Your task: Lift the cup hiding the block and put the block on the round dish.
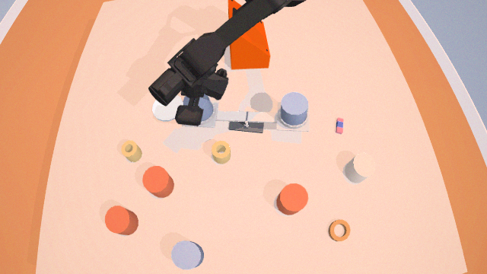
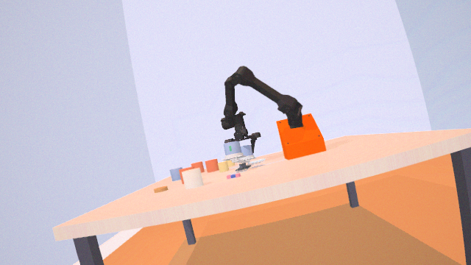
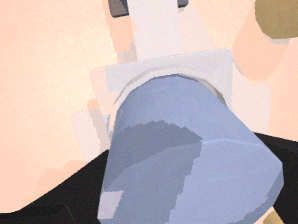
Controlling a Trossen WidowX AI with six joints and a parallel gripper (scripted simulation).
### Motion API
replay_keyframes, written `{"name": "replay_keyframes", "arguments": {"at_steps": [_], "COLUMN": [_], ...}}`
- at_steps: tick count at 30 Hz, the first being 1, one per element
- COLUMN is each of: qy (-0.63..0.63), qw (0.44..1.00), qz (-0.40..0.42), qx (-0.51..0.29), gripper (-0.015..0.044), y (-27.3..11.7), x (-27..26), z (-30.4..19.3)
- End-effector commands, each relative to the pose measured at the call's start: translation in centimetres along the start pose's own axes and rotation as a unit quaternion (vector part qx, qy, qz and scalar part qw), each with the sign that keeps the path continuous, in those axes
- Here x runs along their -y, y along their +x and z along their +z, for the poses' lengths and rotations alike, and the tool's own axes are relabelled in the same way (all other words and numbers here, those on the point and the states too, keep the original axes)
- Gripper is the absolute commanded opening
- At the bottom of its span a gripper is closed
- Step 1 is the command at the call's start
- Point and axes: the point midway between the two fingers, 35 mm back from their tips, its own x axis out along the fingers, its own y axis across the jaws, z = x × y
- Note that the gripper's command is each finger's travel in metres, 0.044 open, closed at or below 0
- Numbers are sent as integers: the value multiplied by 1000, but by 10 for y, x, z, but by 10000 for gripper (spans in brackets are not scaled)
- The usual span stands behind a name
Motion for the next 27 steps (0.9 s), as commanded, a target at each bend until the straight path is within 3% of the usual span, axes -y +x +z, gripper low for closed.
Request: {"name": "replay_keyframes", "arguments": {"at_steps": [1, 27], "qy": [-4, -4], "qw": [1000, 1000], "qz": [-4, -4], "qx": [-4, -6], "gripper": [0, 0], "y": [-8, -39], "x": [4, 8], "z": [-1, -2]}}
